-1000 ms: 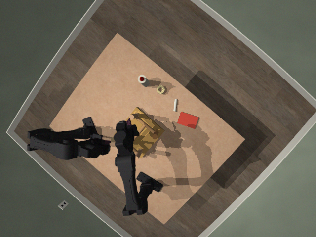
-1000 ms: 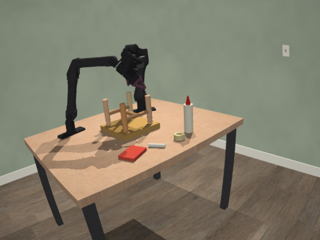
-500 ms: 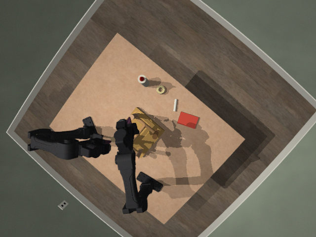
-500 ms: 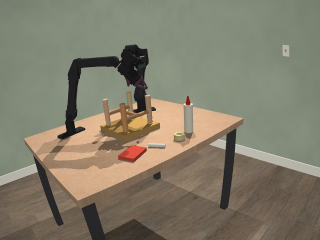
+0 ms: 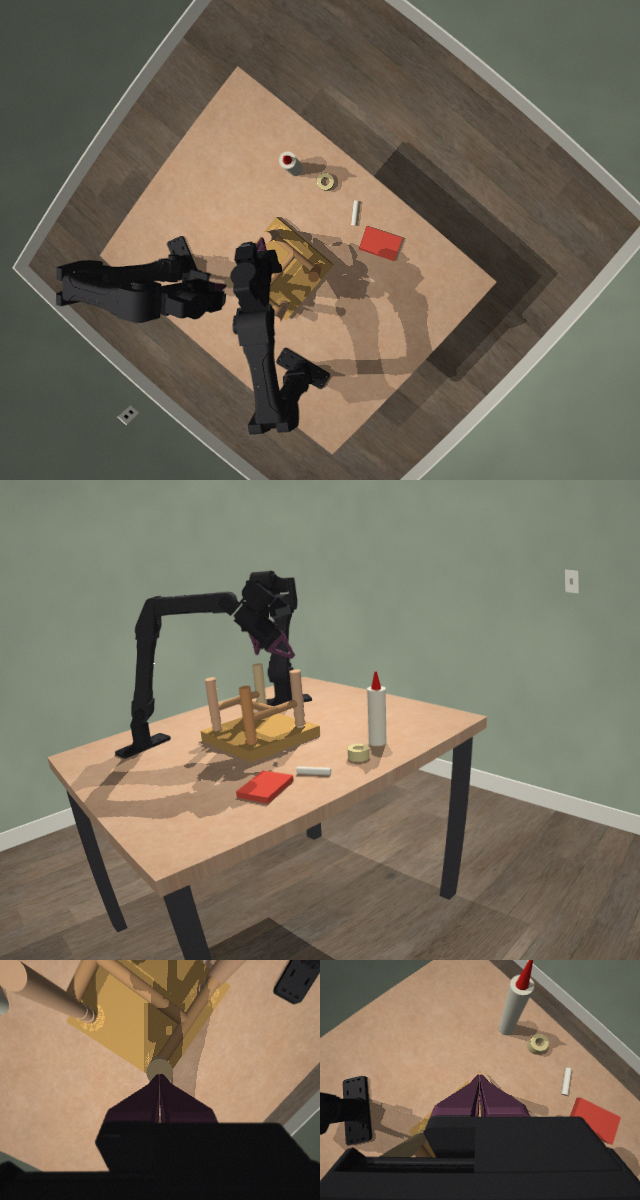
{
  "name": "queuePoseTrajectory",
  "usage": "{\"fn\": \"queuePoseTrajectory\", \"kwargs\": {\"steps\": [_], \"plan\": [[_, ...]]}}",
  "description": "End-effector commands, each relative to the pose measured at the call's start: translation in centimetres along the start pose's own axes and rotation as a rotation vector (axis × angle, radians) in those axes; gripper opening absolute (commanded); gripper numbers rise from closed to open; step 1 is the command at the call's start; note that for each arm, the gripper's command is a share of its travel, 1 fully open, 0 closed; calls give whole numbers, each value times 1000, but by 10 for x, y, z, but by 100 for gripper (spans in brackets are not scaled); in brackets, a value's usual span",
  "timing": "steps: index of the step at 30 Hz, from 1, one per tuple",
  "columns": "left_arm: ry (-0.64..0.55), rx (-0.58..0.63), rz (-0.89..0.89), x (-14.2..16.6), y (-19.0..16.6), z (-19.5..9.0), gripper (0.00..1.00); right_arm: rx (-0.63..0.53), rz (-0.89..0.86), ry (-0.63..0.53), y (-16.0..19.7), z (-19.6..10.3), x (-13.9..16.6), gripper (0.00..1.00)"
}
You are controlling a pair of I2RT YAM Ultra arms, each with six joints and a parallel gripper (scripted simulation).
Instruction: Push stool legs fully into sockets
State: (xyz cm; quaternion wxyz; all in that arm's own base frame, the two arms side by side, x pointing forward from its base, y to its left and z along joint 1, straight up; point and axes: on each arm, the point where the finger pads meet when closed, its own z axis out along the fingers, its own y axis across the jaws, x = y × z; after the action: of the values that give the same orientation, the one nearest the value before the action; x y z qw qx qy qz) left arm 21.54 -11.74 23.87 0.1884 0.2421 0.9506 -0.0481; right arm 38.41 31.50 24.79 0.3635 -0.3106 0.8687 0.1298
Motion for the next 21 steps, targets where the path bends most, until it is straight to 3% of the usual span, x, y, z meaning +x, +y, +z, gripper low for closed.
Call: {"fn": "queuePoseTrajectory", "kwargs": {"steps": [1,15,20,21], "plan": [[-23,0,10,2,-1,2,0,-7,-7,-41,3,-15,-13,0],[-24,1,13,9,-2,20,0,-7,-7,-41,3,-15,-13,0],[-45,1,13,6,-2,15,0,-7,-7,-41,3,-15,-13,0],[-36,-1,7,5,0,16,0,-3,-4,-17,1,-3,-1,0]]}}
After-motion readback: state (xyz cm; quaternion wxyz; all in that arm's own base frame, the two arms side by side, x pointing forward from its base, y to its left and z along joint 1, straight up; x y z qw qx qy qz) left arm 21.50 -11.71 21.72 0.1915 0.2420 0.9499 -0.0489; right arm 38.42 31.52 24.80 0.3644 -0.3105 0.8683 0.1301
